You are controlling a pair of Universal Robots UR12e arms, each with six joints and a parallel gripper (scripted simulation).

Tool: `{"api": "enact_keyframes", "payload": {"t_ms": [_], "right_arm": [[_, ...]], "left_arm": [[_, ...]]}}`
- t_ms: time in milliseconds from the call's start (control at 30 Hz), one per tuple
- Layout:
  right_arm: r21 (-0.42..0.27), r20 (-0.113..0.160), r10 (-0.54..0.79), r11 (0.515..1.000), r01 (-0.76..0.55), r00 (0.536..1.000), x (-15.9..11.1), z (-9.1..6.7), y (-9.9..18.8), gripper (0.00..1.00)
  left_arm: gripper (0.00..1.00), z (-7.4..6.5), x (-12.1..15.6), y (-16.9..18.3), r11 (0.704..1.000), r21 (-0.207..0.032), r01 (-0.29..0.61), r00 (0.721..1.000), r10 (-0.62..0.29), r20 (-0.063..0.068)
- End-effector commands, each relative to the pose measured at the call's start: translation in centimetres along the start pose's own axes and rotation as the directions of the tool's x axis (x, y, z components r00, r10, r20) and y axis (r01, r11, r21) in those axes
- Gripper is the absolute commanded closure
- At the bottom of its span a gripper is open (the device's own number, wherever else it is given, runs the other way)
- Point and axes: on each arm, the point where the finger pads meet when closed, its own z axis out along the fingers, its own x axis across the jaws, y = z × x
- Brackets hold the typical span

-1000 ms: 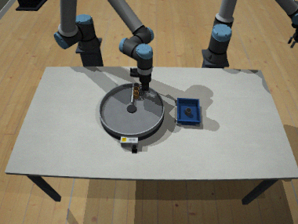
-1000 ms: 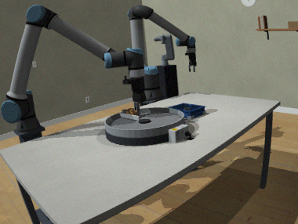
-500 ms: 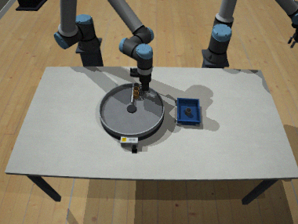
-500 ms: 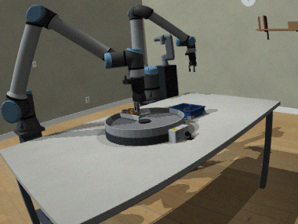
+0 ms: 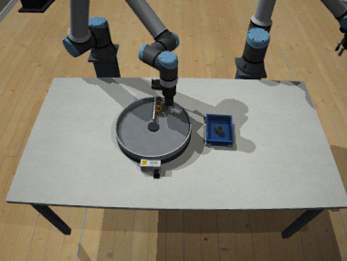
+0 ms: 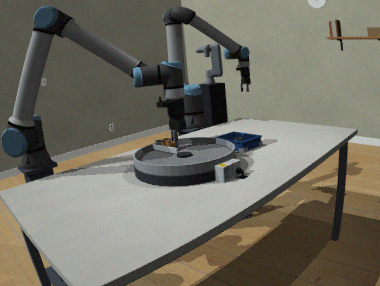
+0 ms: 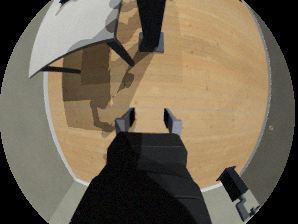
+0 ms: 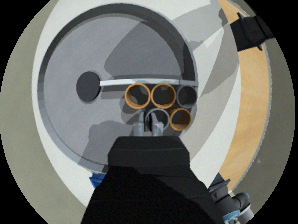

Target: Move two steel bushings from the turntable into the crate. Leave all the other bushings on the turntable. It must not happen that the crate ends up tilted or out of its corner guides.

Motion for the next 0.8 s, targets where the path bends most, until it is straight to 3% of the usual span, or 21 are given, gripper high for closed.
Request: {"api": "enact_keyframes", "payload": {"t_ms": [0,367,667,767], "right_arm": [[-0.001,0.001,0.000,1.000,0.000,1.000,0.0,-0.1,0.0,1.00],[-0.001,0.001,0.000,1.000,0.000,1.000,0.0,-0.4,0.0,1.00],[-0.001,0.001,0.000,1.000,0.000,1.000,0.0,-4.0,0.0,1.00],[-0.001,0.001,0.000,1.000,0.000,1.000,0.0,-4.5,0.0,1.00]], "left_arm": [[0.00,-0.1,0.0,0.1,1.000,-0.002,0.000,1.000,0.000,0.000],[0.00,-0.1,0.0,0.1,1.000,-0.002,0.000,1.000,0.000,0.000],[0.00,-0.1,0.0,0.1,1.000,-0.002,0.000,1.000,0.000,0.000],[0.00,-0.1,0.0,0.1,1.000,-0.002,0.000,1.000,0.000,0.000]]}}
